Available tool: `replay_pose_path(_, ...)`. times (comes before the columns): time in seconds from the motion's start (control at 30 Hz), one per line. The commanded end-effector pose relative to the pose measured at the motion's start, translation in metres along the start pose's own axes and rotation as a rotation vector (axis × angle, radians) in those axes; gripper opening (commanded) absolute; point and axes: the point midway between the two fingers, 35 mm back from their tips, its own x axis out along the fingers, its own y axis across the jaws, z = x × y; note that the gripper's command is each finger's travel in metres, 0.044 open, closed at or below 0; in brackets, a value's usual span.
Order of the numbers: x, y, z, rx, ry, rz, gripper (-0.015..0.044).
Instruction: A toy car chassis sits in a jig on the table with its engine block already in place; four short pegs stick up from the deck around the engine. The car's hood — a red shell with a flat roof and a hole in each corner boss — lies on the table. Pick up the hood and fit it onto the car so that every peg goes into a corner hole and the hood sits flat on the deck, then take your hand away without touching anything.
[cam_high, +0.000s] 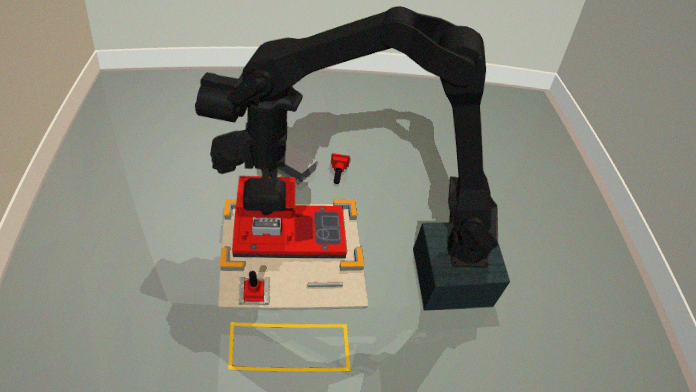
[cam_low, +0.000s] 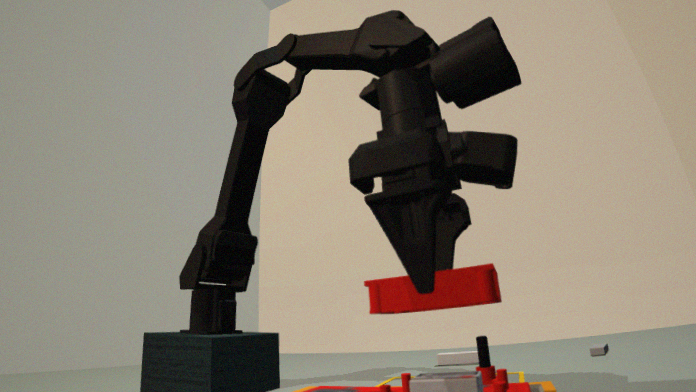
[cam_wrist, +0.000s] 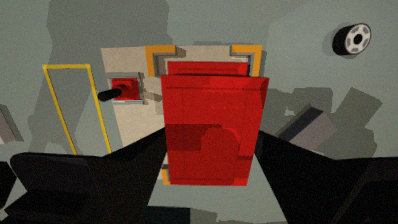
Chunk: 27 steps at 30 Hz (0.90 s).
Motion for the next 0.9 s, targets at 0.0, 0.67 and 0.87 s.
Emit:
replay_pose_path(0.0, 0.015, -0.001, -0.001, -0.006, 0.009, 0.003, 0.0000)
replay_pose_path(0.67, 0.047, -0.001, 0.001, -0.006, 0.009, 0.003, 0.0000)
replay_pose_path(0.87, 0.051, -0.001, 0.002, -0.006, 0.009, 0.003, 0.0000)
